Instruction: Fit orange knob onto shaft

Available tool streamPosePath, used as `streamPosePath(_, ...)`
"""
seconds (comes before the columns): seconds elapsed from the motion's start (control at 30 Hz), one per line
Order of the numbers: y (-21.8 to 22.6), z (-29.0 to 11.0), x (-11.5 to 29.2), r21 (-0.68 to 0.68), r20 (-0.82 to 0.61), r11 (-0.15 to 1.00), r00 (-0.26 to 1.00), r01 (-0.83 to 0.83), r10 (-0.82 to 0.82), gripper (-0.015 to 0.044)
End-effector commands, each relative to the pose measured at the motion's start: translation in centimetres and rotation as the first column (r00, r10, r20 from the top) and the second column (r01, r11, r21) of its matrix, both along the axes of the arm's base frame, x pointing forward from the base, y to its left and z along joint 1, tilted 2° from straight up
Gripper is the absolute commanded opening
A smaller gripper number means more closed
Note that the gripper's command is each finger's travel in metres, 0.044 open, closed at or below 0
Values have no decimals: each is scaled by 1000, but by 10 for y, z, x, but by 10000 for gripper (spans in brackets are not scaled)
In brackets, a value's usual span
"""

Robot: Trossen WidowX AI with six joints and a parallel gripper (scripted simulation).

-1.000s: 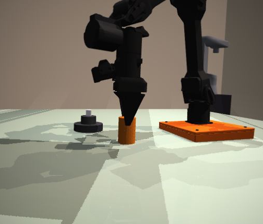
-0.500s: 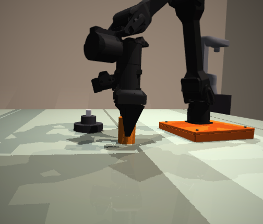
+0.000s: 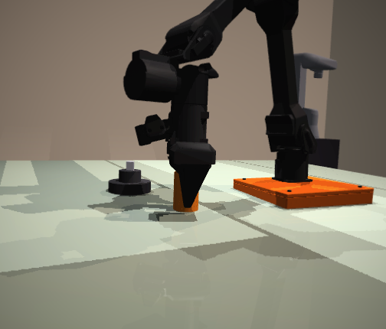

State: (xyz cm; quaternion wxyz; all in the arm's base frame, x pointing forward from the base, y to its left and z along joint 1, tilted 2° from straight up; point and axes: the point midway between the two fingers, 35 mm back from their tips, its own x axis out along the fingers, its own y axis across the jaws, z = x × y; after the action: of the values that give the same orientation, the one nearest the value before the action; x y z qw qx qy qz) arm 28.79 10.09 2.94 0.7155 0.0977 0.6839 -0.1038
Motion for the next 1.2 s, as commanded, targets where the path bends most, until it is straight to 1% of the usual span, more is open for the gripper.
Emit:
streamPosePath(0.0, 0, -1, 0, -3, -2, 1000, 1000, -4, 4, 178)
streamPosePath(0.03, 0, -1, 0, -3, -2, 1000, 1000, -4, 4, 151)
streamPosePath(0.23, 0, -1, 0, -3, -2, 1000, 1000, -4, 4, 111)
streamPosePath(0.37, 1, 0, 2, -3, 8, 1000, 1000, -14, 14, 6)
streamPosePath(0.4, 1, 2, 3, -4, 14, 1000, 1000, -21, 21, 0)
streamPosePath(0.63, 5, 12, 8, -8, 47, 998, 997, -57, 57, 0)
streamPosePath(1.17, 9, 62, 12, 0, 32, 999, 998, -47, 47, 0)
